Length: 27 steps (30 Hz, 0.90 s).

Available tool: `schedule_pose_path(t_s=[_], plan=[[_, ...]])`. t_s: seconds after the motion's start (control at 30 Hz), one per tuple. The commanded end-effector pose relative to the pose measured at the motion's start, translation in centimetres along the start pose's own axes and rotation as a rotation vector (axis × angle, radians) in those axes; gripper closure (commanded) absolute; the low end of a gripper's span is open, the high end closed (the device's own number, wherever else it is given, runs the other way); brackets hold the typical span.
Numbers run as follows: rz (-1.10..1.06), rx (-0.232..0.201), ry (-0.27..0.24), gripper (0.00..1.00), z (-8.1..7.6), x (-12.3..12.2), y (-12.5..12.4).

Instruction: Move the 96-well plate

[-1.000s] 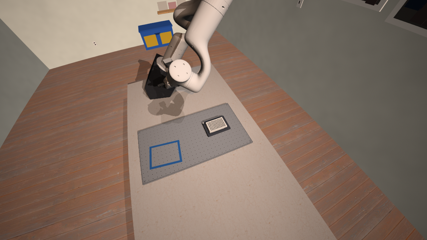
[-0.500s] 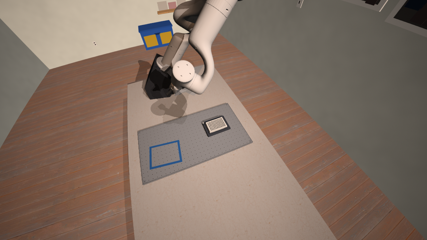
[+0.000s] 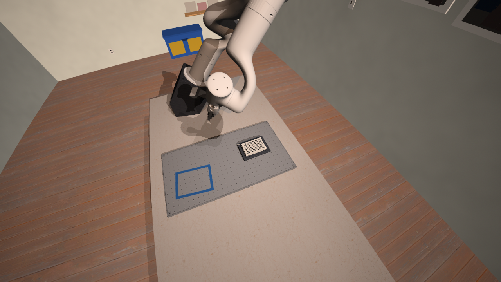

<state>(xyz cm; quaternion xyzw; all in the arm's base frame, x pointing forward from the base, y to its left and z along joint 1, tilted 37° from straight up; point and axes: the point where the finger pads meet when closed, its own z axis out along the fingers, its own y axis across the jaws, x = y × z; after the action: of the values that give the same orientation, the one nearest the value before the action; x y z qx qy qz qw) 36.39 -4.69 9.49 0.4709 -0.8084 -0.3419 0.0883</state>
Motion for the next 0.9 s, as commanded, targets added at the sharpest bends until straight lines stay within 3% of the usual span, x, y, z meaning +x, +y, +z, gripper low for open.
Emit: schedule_pose_path(t_s=[0.0,0.87], plan=[[-0.157,0.020,-0.033,0.00,0.1,-1.1,-0.3],[-0.859,0.157,-0.094,0.00,0.5,-7.1,-2.0]])
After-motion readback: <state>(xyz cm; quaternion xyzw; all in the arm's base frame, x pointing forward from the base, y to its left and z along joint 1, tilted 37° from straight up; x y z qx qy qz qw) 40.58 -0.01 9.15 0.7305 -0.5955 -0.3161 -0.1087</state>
